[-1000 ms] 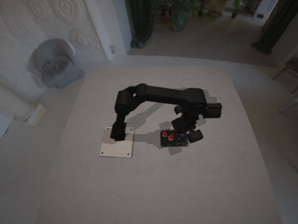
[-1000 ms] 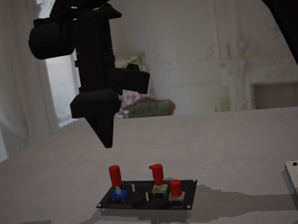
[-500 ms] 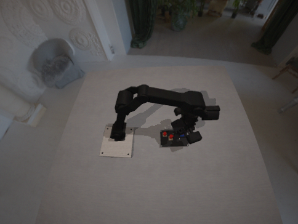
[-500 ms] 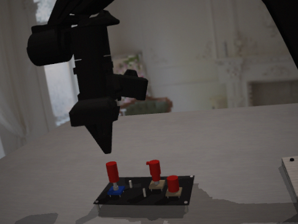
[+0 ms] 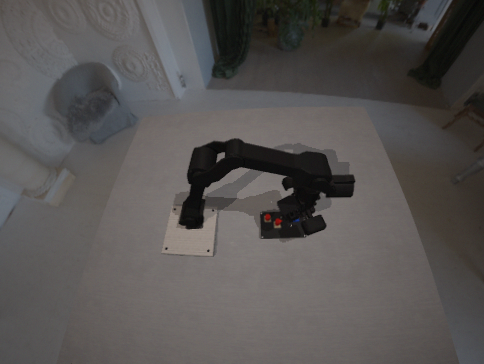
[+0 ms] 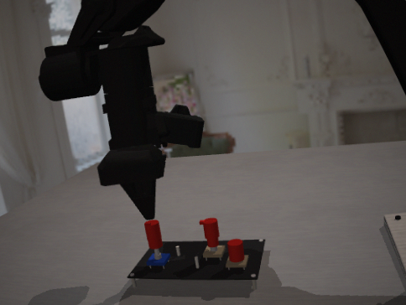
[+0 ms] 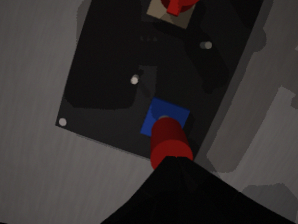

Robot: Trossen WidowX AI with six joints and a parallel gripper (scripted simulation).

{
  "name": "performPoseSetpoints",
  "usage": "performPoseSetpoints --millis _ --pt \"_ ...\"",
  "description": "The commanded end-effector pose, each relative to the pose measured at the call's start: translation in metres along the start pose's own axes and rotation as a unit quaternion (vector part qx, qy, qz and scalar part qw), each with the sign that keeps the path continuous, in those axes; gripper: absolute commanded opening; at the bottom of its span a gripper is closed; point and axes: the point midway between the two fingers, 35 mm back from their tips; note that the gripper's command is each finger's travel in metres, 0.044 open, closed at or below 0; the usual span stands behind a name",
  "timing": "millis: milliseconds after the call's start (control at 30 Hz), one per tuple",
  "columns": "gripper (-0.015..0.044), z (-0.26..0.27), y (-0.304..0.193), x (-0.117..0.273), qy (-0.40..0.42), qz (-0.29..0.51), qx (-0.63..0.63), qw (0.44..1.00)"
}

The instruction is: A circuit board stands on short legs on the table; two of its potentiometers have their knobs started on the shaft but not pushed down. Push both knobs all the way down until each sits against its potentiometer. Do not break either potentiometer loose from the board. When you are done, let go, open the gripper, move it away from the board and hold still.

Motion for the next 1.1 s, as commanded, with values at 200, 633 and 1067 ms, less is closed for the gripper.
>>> performPoseSetpoints --millis 200,633,1067 --pt "0.0000 0.0006 0.0000 -0.0021 0.002 -0.001 -0.001 1.000" --pt "0.0000 0.0006 0.0001 -0.0056 0.002 -0.001 -0.001 1.000" --pt "0.0000 0.0006 0.0001 -0.0062 0.002 -0.001 -0.001 1.000"
Point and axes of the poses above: the point midway between the two fingers, 35 mm back from their tips, its own x axis back along the fingers, its own z axis across the jaws, y = z × x, and after that the axes turned 13 degrees about -x, right-handed
